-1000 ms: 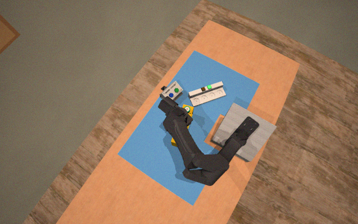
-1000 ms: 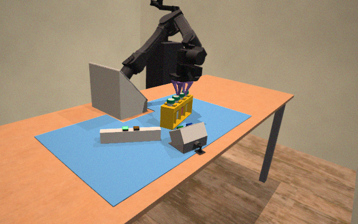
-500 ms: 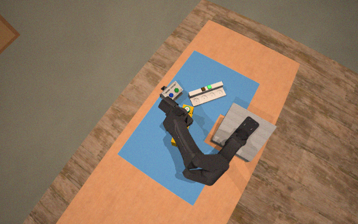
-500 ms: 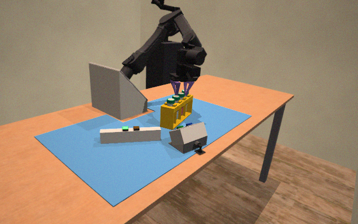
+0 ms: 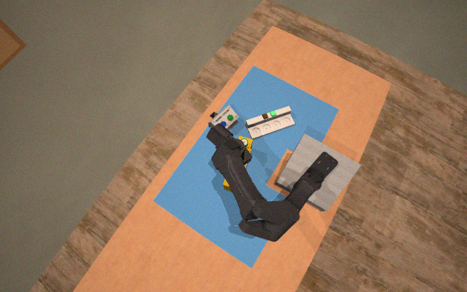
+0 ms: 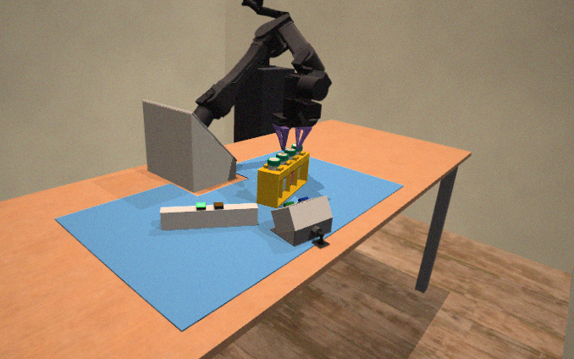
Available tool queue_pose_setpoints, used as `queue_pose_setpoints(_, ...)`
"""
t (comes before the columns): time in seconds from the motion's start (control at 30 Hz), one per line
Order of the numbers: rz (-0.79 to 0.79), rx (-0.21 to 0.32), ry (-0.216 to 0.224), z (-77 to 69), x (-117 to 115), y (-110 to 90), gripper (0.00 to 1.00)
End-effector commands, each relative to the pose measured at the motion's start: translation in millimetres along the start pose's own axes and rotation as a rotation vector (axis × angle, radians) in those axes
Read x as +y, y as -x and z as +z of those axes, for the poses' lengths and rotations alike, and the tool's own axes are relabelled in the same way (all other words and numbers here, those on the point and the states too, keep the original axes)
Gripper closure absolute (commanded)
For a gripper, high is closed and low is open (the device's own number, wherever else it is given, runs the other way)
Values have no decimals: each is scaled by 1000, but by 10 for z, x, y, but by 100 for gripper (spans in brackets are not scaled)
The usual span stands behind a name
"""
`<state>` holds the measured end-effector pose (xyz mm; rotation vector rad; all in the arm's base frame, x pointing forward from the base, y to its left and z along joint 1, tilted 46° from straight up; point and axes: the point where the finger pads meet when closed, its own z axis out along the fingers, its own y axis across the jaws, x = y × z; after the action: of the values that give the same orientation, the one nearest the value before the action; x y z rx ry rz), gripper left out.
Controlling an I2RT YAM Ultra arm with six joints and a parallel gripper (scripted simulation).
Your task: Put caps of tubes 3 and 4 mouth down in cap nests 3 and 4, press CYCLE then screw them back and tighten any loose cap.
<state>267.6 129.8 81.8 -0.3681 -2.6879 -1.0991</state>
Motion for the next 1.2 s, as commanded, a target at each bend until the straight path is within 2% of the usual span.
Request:
queue_pose_setpoints(0.0,-2,-9,3,-121,-1,11,51)
queue_pose_setpoints(0.27,-2,-9,2,-360,-2,10,51)
queue_pose_setpoints(0.5,-2,-9,2,-365,-2,10,51)
queue_pose_setpoints(0.53,-85,-10,2,-366,-42,83,100)
queue_pose_setpoints(0.6,-252,-10,1,-368,-122,230,100)
queue_pose_setpoints(1.0,-257,-12,0,-380,-598,1112,100)
queue_pose_setpoints(1.07,-257,-12,0,-380,-598,1112,100)
queue_pose_setpoints(1.13,-257,-12,0,-382,-665,1236,100)
queue_pose_setpoints(1.17,-257,-12,0,-382,-665,1236,100)
